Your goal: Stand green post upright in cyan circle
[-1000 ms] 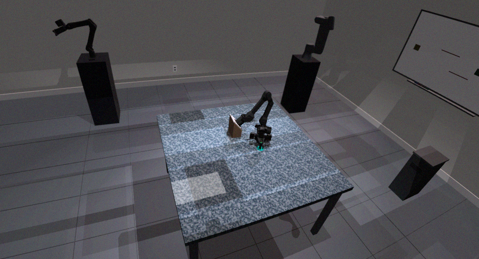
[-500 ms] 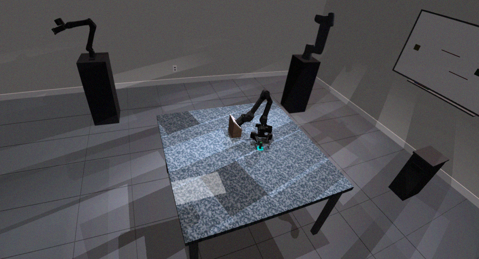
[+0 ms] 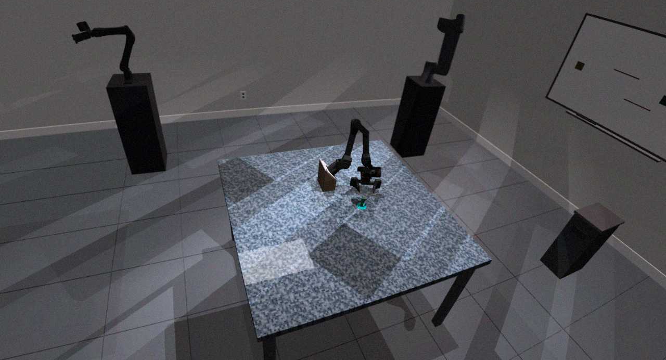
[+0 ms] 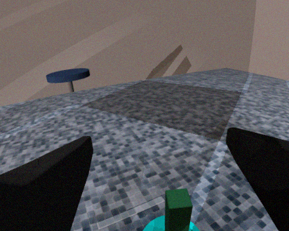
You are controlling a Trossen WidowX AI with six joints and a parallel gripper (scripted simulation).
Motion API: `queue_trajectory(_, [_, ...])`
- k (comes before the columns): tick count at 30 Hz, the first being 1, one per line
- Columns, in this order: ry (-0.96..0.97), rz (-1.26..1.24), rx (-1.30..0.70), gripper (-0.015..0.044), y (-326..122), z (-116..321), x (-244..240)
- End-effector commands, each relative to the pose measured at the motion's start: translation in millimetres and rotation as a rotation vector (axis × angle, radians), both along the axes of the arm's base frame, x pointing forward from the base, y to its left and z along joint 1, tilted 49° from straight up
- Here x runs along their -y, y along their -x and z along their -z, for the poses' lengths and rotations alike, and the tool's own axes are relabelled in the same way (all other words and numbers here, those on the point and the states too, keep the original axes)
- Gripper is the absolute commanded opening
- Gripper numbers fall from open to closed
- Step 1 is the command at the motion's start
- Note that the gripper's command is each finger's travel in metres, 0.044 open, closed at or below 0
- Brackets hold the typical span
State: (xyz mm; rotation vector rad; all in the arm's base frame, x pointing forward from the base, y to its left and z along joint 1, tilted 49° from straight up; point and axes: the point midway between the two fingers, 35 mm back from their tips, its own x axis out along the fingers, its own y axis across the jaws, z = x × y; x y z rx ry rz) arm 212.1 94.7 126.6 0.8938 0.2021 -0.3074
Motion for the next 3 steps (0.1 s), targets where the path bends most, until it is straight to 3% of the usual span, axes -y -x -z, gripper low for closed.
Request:
queue_trajectory(1, [0.015,-0.005,-0.006,0.04,2.5,-3.8,12.1])
queue_trajectory(3, [0.016,-0.005,-0.003,0.04,3.4,-7.3,17.2])
